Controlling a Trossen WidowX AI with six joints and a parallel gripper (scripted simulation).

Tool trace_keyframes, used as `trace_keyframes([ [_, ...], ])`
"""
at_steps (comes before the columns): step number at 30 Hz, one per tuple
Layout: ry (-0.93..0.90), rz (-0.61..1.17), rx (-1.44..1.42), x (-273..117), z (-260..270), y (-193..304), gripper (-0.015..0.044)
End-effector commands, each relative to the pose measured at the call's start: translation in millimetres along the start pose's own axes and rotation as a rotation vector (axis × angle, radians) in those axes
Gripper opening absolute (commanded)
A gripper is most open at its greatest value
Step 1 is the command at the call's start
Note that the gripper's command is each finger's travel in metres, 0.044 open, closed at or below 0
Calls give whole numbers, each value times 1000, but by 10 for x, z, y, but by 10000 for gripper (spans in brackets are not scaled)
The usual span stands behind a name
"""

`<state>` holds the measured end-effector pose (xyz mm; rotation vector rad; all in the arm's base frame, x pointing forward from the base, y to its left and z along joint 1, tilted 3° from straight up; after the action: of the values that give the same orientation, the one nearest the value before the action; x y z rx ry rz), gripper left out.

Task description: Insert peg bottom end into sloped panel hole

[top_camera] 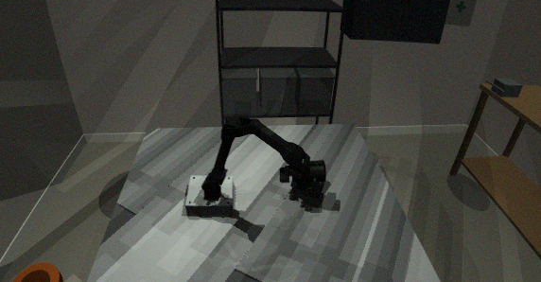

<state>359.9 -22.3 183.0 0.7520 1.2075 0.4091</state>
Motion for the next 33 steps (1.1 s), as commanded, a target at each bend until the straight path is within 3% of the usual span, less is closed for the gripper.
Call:
trace_keyframes([
  [1, 3, -2, 5, 34, -11, -8, 0],
  [33, 3, 0, 5, 225, -12, -9, 0],
])
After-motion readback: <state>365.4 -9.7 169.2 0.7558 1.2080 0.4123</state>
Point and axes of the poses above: the point midway between the two fingers, 35 mm back from their tips, its own x axis out along the fingers, its own z axis across the jaws, y = z × x, the point moved 9 cm from there along -x, back along the fingers, and after that the axes turned 10 degrees about x, right-handed, at the moved point
